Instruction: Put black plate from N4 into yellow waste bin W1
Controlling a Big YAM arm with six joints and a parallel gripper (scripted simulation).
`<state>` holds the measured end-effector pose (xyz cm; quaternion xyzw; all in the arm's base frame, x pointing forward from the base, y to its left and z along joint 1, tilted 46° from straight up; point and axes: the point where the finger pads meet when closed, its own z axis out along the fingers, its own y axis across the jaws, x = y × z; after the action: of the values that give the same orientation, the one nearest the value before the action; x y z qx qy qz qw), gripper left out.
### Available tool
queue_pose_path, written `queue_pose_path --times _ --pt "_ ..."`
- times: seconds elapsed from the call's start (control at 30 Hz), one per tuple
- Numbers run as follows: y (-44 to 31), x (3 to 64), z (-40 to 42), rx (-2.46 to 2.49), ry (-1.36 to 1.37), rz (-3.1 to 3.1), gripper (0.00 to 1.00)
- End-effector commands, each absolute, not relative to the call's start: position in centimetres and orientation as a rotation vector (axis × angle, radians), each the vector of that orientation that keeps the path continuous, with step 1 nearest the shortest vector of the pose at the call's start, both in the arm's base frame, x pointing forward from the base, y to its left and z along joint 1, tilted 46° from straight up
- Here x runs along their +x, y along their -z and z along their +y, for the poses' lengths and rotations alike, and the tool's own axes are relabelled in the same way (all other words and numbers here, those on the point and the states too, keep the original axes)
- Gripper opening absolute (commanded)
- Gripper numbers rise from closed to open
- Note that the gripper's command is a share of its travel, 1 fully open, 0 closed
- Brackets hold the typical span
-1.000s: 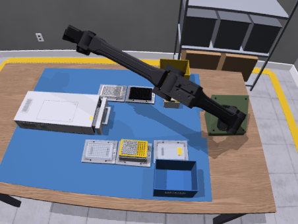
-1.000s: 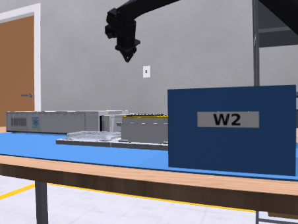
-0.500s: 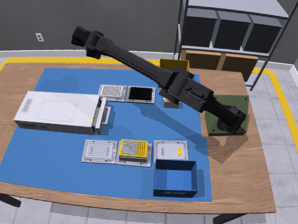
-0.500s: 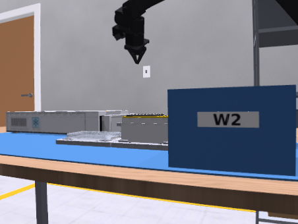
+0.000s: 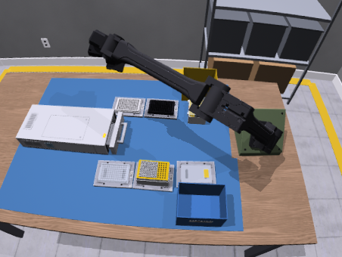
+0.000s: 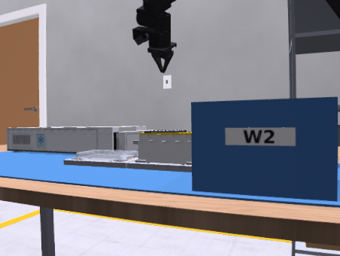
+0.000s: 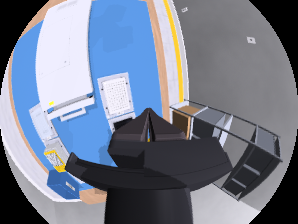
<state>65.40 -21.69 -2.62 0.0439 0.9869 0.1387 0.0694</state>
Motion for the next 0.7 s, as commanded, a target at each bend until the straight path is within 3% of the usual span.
queue_pose_path --times 0.0,0.67 --pt "-1.0 64.9 -24.0 0.104 -0.405 2.940 0.00" --pt "-4.3 59.6 -21.0 0.015 -0.598 2.961 0.00"
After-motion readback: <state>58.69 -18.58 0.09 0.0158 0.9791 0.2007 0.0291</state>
